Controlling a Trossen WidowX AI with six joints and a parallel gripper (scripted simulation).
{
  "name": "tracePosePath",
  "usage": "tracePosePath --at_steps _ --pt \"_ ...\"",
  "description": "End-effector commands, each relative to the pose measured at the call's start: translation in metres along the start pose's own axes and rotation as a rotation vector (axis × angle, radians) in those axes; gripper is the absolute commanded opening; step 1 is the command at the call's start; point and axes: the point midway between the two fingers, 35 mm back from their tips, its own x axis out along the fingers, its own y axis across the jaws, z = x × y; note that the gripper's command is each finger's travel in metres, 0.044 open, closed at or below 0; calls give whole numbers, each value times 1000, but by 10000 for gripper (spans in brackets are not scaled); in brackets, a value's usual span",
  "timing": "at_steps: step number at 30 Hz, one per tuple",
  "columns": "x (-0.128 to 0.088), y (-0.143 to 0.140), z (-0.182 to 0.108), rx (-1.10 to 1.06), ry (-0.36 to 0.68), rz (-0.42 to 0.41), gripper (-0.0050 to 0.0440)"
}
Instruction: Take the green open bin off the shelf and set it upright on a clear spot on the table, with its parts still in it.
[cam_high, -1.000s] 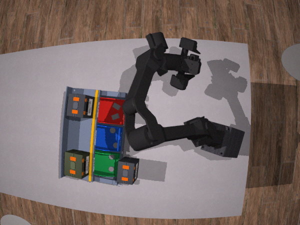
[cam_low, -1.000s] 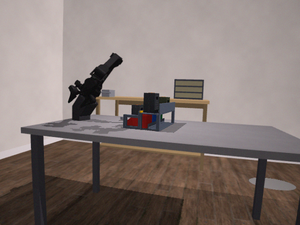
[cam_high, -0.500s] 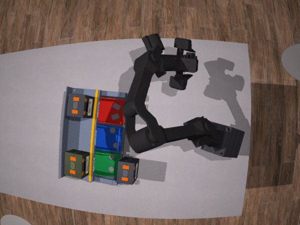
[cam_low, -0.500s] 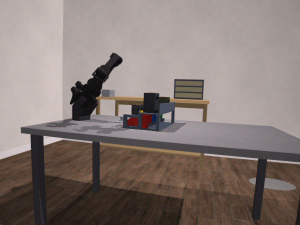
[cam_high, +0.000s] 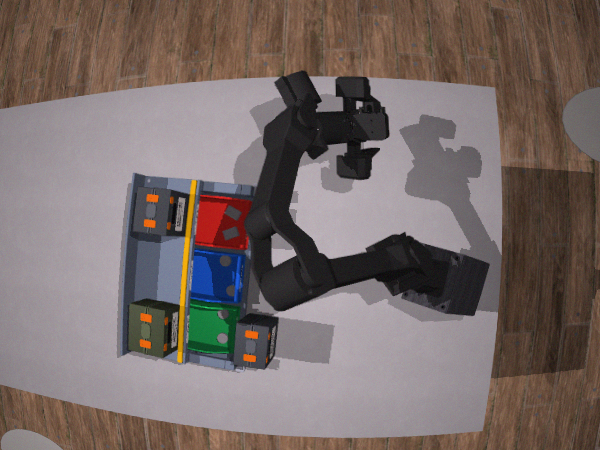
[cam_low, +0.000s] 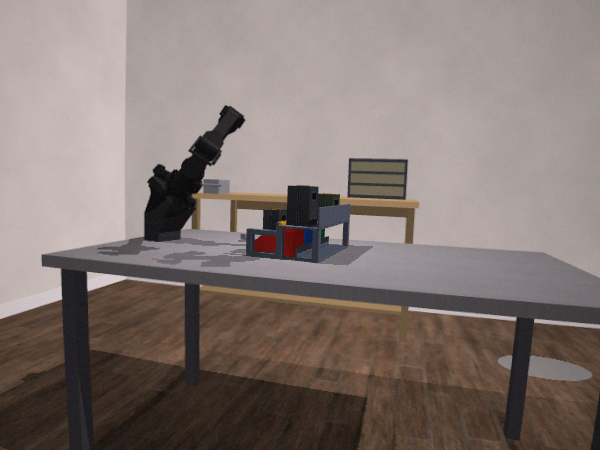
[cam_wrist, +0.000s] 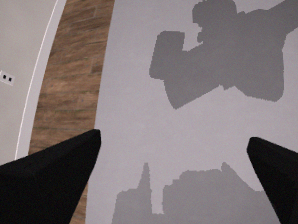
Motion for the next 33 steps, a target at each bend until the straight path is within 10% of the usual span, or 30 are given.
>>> tracePosePath --at_steps 1,33 --pt "-6 3 -9 -63 32 34 440" --pt "-16 1 -41 -330 123 123 440"
